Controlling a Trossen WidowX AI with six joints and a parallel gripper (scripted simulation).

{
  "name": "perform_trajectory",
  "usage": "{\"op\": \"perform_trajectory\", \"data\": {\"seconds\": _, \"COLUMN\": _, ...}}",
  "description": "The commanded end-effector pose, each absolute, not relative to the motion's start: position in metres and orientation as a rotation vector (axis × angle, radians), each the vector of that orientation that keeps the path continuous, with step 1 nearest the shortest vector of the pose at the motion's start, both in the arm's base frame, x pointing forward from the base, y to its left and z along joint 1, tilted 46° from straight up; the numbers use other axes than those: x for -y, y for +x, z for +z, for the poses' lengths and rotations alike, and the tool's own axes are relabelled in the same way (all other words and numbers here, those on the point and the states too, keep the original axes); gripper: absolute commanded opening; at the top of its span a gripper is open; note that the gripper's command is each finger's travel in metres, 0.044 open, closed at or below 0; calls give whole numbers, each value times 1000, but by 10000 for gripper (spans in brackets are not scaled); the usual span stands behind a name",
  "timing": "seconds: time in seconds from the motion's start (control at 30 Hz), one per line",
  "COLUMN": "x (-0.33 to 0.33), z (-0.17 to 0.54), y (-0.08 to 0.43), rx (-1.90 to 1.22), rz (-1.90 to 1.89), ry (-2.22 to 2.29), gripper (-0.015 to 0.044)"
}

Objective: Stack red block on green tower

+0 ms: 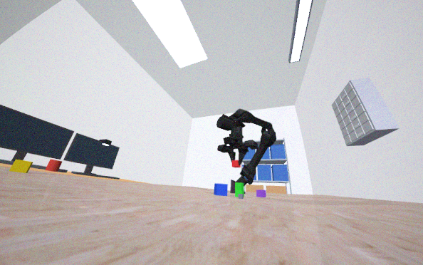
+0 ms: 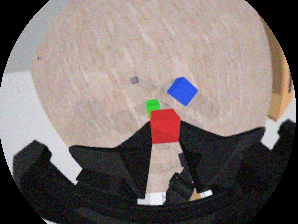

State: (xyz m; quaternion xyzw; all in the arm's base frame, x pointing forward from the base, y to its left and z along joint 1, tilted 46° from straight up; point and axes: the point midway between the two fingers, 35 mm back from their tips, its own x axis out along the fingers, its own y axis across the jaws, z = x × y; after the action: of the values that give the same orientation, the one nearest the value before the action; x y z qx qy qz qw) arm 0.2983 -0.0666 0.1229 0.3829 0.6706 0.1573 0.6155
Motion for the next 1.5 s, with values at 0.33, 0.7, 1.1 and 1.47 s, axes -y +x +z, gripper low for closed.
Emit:
{"op": "perform_trajectory", "data": {"seconds": 0.33, "x": 37, "z": 110, "y": 291, "rx": -1541, "rz": 364, "ry": 888, "gripper": 0}}
{"op": "perform_trajectory", "data": {"seconds": 0.7, "x": 19, "z": 92, "y": 293, "rx": -1540, "rz": 365, "ry": 888, "gripper": 0}}
{"op": "perform_trajectory", "data": {"seconds": 1.1, "x": 12, "z": 85, "y": 293, "rx": -1540, "rz": 366, "ry": 888, "gripper": 0}}
{"op": "perform_trajectory", "data": {"seconds": 1.47, "x": 12, "z": 85, "y": 293, "rx": -1540, "rz": 366, "ry": 888, "gripper": 0}}
